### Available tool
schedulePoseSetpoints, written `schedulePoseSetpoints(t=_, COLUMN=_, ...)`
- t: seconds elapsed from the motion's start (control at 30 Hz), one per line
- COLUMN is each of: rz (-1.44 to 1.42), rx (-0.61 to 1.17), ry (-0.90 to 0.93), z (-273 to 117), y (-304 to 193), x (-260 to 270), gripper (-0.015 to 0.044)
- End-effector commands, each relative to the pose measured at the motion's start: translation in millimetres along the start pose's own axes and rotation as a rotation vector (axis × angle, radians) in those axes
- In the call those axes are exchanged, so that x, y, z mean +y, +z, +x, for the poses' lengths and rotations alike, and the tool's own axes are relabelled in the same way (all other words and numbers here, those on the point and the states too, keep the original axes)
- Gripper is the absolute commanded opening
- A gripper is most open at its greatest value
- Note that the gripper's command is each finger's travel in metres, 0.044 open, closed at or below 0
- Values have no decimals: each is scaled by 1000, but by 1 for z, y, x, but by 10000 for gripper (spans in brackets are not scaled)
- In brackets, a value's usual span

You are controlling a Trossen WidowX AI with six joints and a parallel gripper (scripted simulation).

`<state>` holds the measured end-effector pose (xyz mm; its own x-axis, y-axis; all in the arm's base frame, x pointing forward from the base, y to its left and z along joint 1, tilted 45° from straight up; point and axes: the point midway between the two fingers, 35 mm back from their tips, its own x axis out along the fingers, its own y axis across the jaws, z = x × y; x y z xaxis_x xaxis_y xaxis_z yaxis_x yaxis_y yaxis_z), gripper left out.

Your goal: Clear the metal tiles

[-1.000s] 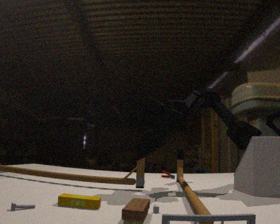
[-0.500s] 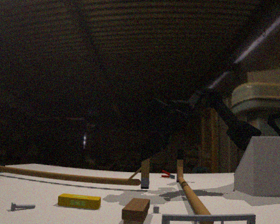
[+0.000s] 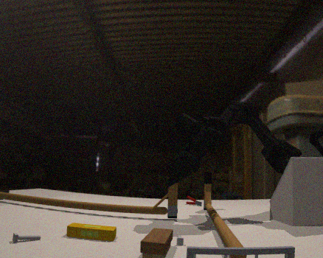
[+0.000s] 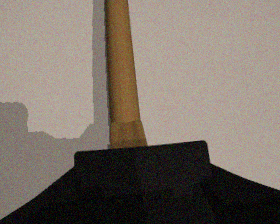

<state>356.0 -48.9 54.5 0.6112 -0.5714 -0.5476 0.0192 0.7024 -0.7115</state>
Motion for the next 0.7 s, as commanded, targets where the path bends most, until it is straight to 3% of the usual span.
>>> schedulePoseSetpoints(t=0.0, rz=9, rx=-14, ry=-3, z=-4, y=1, x=0, gripper=0)
schedulePoseSetpoints(t=0.67, rz=8, rx=-15, ry=-2, z=-14, y=-17, x=1, gripper=0)
